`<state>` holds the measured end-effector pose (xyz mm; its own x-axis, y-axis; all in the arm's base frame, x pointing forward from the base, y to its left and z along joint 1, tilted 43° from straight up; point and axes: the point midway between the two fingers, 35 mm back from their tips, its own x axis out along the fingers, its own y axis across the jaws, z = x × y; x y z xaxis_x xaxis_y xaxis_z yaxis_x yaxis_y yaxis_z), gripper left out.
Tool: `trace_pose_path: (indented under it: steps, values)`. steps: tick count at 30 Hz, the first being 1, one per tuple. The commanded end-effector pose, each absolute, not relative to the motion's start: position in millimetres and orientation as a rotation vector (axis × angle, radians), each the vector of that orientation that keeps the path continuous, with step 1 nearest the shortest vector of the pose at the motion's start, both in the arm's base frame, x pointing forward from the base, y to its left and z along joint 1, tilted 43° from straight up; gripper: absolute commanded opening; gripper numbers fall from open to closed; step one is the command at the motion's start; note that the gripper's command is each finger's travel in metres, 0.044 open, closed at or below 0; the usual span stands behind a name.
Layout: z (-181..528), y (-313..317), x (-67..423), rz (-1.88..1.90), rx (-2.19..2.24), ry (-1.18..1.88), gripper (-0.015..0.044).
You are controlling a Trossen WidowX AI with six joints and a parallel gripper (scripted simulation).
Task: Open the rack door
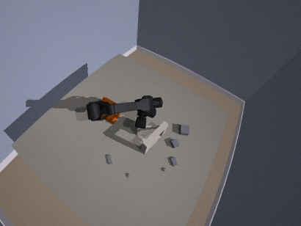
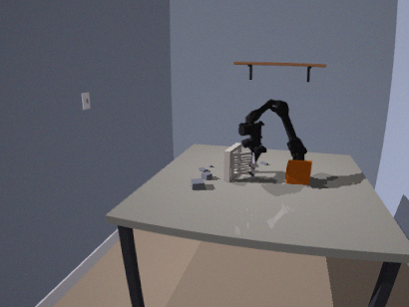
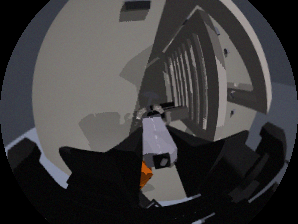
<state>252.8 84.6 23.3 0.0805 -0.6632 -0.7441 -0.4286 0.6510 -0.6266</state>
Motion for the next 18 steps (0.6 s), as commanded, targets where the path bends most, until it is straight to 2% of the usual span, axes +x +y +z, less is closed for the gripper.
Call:
trace_pose_path:
  steps: [1,18]
  values:
    - [18,90,252,-0.281,-0.875,1.528,0.0012]
    - [-5,117,252,-0.478,-0.654,1.447,0.0012]
